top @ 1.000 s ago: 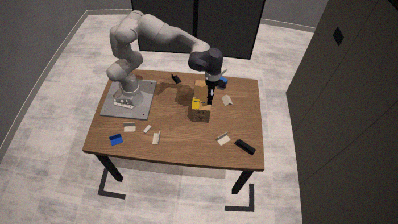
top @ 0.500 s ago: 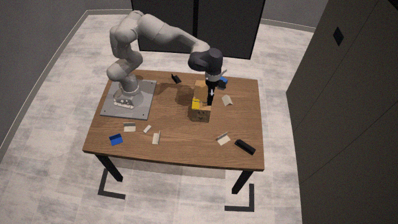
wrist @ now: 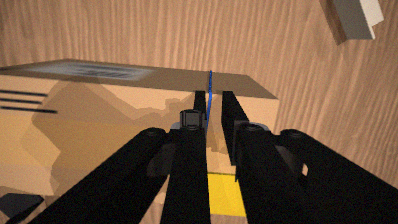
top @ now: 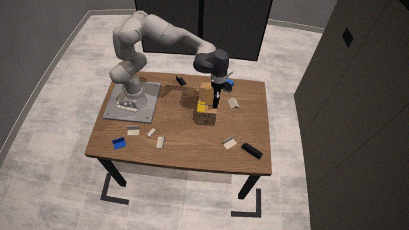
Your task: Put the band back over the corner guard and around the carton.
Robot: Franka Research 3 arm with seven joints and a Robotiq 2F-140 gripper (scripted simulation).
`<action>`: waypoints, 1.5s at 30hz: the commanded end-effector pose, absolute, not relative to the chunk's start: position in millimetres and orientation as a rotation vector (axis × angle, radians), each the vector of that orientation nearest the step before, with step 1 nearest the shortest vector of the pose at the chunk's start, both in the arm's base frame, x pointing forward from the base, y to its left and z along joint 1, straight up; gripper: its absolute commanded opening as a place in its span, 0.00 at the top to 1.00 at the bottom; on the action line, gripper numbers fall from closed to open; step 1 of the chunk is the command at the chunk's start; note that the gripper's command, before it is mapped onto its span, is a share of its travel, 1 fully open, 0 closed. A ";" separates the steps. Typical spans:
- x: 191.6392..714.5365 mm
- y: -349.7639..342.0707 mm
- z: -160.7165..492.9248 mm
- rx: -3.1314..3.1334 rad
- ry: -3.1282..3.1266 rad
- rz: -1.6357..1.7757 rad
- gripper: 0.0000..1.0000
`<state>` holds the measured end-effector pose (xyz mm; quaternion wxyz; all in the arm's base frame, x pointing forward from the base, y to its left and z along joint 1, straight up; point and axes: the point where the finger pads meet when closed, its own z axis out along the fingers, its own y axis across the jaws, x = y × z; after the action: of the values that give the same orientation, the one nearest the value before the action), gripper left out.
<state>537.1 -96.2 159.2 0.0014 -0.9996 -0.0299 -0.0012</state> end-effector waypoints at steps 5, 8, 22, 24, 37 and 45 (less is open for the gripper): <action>536.0 -98.4 159.0 -3.139 -0.099 0.001 0.82; 536.0 -98.4 159.1 -3.139 -0.099 0.001 0.82; 536.1 -98.4 167.5 -3.139 -0.099 0.001 0.82; 536.1 -98.4 170.6 -3.139 -0.099 0.001 0.82; 536.1 -98.4 194.7 -3.139 -0.099 0.001 0.82; 536.1 -98.5 214.4 -3.139 -0.099 0.001 0.82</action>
<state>541.1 -98.2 209.7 -0.0025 -0.9996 -0.0289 -0.0068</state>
